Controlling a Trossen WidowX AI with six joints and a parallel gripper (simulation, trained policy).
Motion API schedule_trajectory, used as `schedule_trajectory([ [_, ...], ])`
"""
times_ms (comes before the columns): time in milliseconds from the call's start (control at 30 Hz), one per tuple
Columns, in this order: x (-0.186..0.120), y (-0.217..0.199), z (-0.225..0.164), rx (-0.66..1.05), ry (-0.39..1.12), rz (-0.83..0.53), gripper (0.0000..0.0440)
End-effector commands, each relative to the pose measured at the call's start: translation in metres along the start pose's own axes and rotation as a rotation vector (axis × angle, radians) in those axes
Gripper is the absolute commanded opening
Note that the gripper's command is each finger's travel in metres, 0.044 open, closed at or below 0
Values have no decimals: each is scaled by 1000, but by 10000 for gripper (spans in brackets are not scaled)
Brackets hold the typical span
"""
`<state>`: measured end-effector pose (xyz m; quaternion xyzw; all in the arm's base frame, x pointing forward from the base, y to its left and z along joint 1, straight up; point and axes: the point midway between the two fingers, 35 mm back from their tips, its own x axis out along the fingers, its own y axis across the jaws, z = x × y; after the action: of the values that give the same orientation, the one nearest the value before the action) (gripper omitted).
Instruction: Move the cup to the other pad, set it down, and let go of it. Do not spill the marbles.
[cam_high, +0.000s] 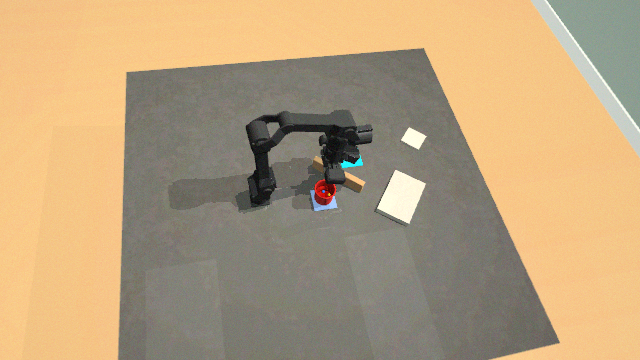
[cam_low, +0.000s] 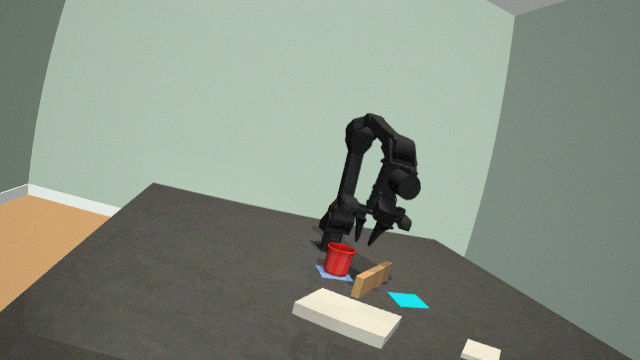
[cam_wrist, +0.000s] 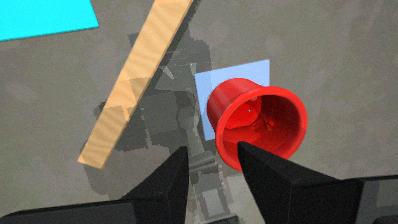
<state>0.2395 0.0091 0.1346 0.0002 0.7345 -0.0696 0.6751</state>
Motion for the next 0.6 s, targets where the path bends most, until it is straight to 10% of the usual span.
schedule_trajectory([
  [0, 12, -5, -1, -21, 22, -8, 163],
  [567, 59, -14, -4, -169, 77, 4, 182],
])
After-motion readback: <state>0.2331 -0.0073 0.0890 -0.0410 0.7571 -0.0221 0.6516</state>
